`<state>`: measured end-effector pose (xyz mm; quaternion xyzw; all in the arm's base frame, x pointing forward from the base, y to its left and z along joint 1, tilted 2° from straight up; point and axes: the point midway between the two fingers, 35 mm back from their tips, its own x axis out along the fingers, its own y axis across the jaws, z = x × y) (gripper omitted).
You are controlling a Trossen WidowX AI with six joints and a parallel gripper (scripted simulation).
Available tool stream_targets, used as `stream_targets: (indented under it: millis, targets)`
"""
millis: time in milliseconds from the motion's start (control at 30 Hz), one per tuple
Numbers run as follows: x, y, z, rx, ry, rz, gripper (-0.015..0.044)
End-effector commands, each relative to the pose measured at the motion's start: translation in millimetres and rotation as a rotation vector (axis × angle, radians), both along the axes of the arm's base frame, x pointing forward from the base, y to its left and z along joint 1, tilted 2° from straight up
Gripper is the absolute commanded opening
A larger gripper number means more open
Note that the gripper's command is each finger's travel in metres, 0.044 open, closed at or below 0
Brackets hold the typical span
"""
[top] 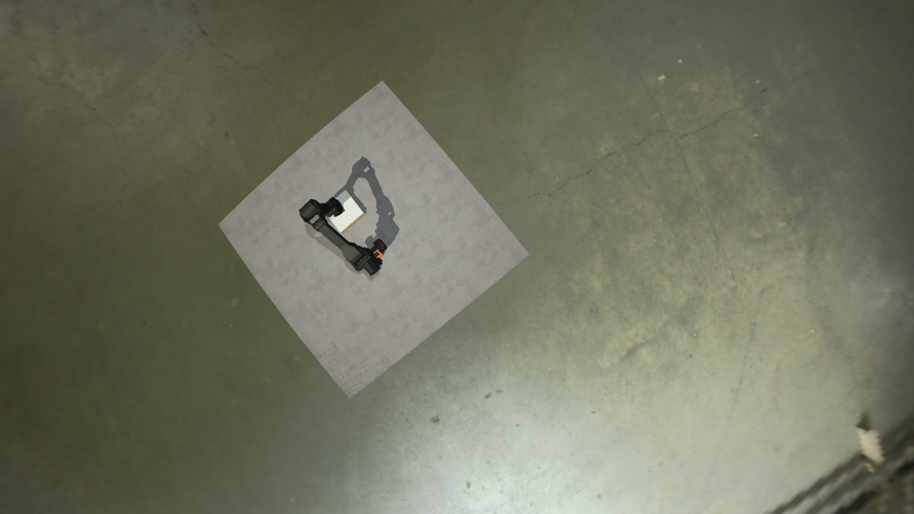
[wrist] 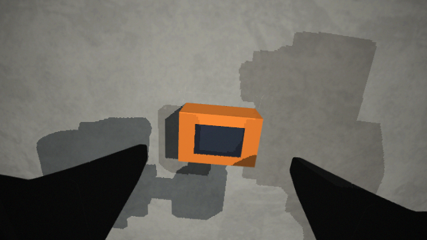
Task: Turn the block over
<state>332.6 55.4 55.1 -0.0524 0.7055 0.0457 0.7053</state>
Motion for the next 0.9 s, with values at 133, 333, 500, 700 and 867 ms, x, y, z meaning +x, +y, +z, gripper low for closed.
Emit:
stream_targets:
  millis: [133, 333, 500, 700, 867]
  targets:
    - [0, -1, -13, 0.004, 0.007, -0.003, 0.0440]
    - [0, -1, -23, 0.004, 0.007, -0.003, 0.0440]
    - [0, -1, -31, 0.004, 0.007, -0.003, 0.0440]
    - [0, -1, -41, 0.004, 0.007, -0.003, 0.0440]
    - [0, -1, -43, 0.004, 0.007, -0.003, 0.0387]
